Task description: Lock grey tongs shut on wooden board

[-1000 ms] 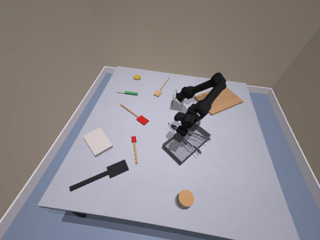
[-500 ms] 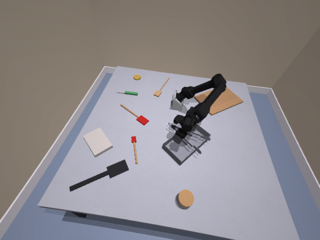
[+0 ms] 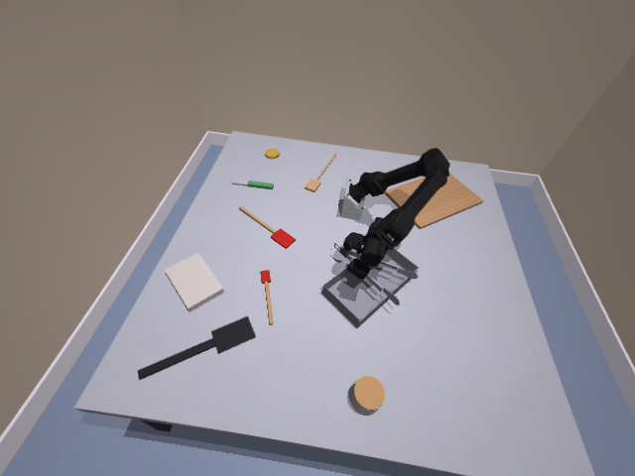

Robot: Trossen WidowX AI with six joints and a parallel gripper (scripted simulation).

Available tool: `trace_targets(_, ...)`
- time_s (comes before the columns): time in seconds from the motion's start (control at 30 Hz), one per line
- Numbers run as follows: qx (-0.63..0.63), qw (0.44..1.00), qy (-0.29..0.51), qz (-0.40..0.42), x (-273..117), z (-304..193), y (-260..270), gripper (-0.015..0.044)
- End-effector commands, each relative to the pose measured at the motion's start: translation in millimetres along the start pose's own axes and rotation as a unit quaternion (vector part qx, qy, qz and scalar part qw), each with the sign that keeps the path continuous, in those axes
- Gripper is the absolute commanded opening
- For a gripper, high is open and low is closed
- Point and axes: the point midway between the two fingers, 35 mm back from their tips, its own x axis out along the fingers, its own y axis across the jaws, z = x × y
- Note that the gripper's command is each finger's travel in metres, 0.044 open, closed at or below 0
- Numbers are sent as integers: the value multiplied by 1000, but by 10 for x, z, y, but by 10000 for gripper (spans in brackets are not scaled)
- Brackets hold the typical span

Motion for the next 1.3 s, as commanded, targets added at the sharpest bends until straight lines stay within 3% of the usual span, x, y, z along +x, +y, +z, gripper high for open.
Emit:
trace_targets(0.0,3,1000,2,-3,77,5,-11,440)
trace_targets(0.47,3,1000,3,-4,256,9,-39,440)
trace_targets(0.57,0,1000,1,-2,225,4,-34,361)
trace_targets(1.27,0,1000,1,-2,225,4,-34,221)
